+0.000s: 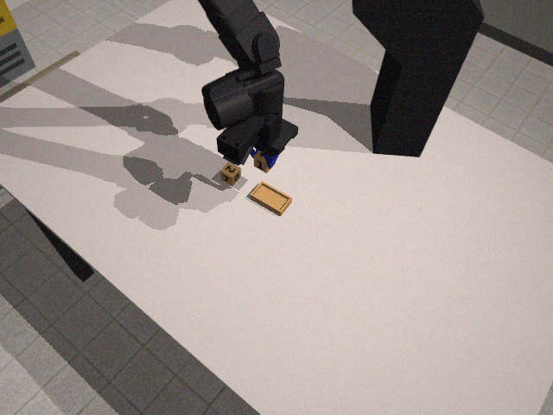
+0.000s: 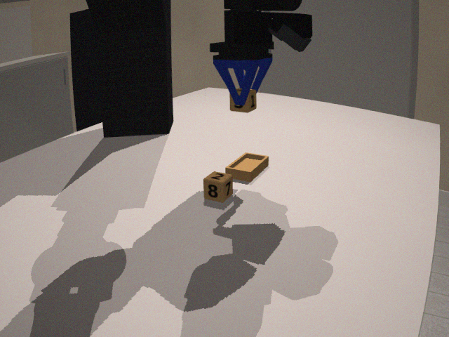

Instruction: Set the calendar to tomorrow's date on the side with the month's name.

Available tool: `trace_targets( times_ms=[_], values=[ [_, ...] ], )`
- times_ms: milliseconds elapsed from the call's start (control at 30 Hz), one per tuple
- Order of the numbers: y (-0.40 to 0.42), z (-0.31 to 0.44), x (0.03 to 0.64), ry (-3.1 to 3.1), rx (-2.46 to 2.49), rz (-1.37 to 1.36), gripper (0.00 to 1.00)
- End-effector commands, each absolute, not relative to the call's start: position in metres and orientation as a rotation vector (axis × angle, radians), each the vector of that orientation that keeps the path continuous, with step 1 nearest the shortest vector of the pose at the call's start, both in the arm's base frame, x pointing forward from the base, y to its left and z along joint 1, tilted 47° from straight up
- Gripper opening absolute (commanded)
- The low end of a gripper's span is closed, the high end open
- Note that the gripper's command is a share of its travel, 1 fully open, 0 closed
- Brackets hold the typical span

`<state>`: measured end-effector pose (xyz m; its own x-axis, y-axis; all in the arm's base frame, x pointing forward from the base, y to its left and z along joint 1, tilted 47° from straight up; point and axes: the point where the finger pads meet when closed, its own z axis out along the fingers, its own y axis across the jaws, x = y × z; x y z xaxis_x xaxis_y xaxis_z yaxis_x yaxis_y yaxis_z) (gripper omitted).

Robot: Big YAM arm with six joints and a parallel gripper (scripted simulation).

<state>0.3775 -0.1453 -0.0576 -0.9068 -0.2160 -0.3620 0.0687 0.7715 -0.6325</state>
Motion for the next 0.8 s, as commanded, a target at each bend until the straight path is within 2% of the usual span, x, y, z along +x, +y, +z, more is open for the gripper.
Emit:
trace_targets(
  times_ms=[0,767],
  values=[
    [-0.151,-0.061,0.381,2.544,-0.117,-0.938,0.27],
    [-0.185,-0.099,0.403,2.546,-0.118,-0.939,0.27]
  ],
)
